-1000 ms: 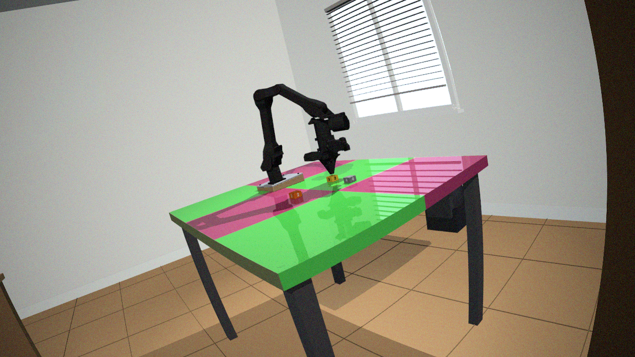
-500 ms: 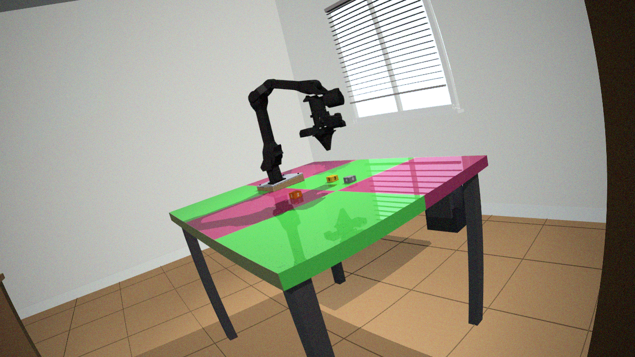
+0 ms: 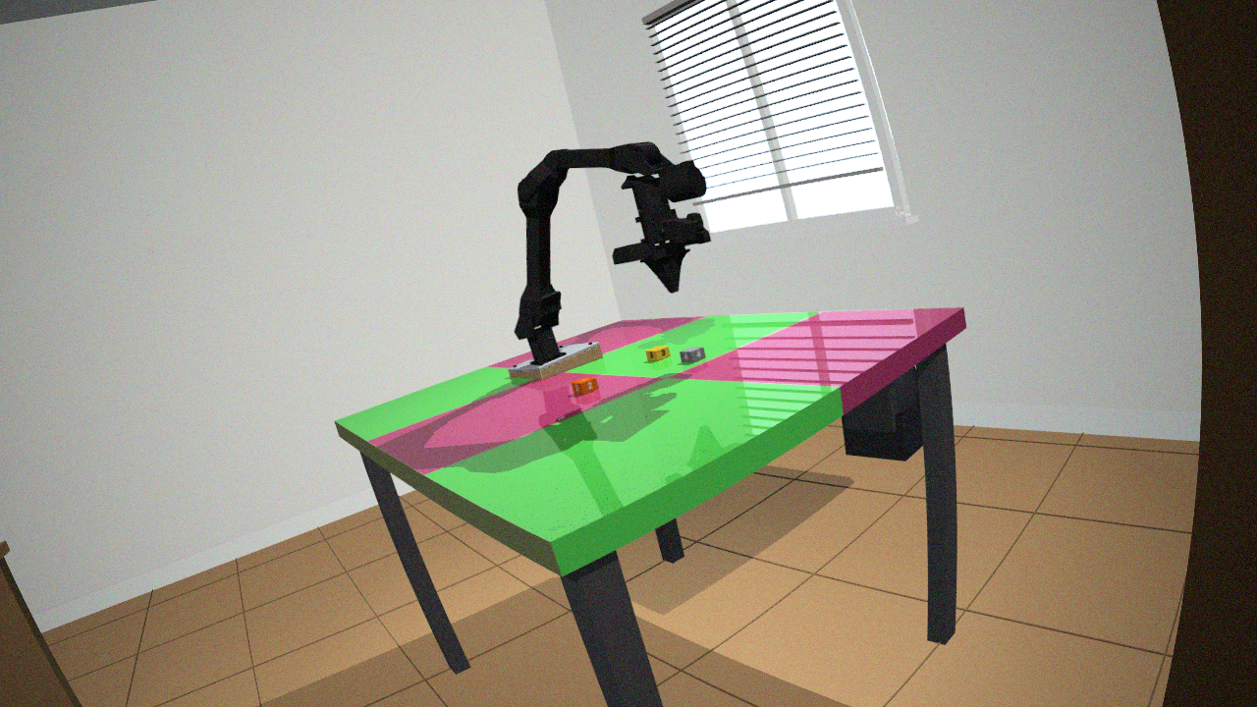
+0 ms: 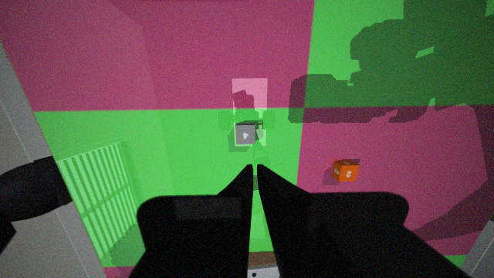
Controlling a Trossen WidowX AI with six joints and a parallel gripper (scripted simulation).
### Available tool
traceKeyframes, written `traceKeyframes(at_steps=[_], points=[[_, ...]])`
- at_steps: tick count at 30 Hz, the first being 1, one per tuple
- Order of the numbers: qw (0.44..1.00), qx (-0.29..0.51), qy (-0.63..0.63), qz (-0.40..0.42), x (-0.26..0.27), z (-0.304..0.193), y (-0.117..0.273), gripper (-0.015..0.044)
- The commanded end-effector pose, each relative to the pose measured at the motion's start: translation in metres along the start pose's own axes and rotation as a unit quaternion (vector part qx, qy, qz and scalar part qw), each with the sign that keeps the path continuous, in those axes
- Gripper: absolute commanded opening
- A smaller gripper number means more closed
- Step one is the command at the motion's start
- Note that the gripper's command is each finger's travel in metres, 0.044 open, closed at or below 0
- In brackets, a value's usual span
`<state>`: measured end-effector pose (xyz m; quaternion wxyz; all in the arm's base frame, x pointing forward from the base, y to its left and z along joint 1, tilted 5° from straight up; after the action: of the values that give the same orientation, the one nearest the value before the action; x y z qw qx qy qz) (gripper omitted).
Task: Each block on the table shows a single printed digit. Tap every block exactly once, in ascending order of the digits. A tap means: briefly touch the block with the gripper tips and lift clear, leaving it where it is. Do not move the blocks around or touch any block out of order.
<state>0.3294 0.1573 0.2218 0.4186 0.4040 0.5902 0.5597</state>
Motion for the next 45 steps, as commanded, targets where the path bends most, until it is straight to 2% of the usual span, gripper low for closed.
traceKeyframes(at_steps=[1,3,9,34,43,45], points=[[1.0,0.002,0.005,-0.001,-0.004,0.009,-0.001,0.002],[1.0,0.002,0.005,-0.001,-0.004,0.011,-0.01,0.002],[1.0,0.002,0.005,-0.002,-0.004,0.009,-0.08,0.002],[1.0,0.002,0.005,-0.002,-0.004,0.009,-0.112,0.002],[1.0,0.002,0.005,-0.002,-0.004,0.009,-0.112,0.002],[1.0,0.0,0.004,-0.001,-0.004,0.01,-0.095,0.002]])
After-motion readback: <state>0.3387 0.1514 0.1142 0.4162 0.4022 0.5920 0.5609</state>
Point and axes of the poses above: the point midway between the two fingers, 35 mm back from their tips, its own y axis back along the fingers, its own x axis across the jaws, z = x × y, the point moved 10 cm from there along y, back along the fingers, and after that the axes turned 11 degrees about y, right-handed, at the moved point
